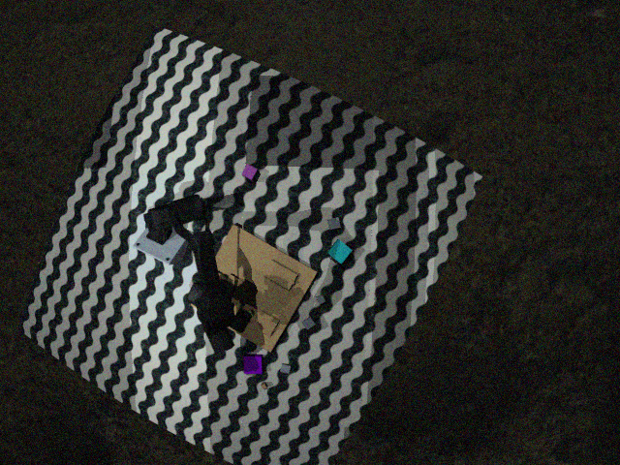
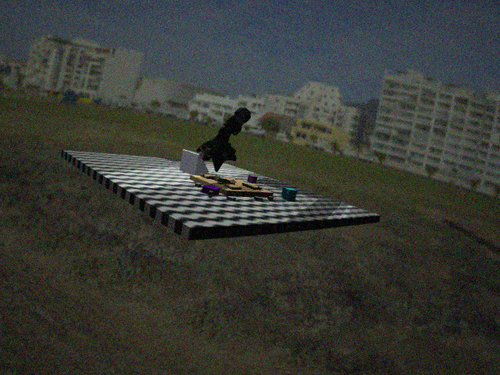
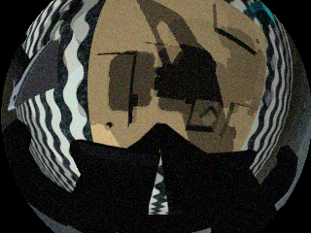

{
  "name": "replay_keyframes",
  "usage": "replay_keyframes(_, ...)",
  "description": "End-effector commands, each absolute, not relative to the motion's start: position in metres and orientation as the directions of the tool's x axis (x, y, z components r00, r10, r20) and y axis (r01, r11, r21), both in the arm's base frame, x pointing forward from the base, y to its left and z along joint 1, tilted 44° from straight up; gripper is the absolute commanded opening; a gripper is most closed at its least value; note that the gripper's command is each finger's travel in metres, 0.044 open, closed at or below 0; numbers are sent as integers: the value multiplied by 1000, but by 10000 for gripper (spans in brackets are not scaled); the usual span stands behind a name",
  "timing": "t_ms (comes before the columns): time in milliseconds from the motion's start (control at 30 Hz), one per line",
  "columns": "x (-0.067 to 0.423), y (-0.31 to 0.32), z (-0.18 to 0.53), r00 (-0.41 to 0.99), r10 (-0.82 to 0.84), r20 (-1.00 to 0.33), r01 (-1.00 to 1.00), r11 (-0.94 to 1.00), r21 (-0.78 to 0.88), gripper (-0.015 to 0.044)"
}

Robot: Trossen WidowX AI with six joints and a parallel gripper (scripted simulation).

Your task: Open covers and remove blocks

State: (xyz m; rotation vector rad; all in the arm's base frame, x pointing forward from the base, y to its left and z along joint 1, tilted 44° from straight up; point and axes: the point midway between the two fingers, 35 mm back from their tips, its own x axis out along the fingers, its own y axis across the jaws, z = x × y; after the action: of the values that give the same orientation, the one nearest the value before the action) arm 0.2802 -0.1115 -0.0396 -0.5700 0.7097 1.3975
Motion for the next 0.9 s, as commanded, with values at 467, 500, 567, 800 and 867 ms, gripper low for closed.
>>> replay_keyframes(467,278,-96,-54,25,682,-731,-993,102,61,0)
replay_keyframes(500,278,-95,-55,25,682,-731,-993,102,61,0)
replay_keyframes(567,278,-94,-56,25,682,-731,-993,102,61,0)
replay_keyframes(800,278,-89,-61,25,682,-731,-993,102,61,0)
replay_keyframes(867,278,-87,-62,25,682,-731,-993,102,61,0)
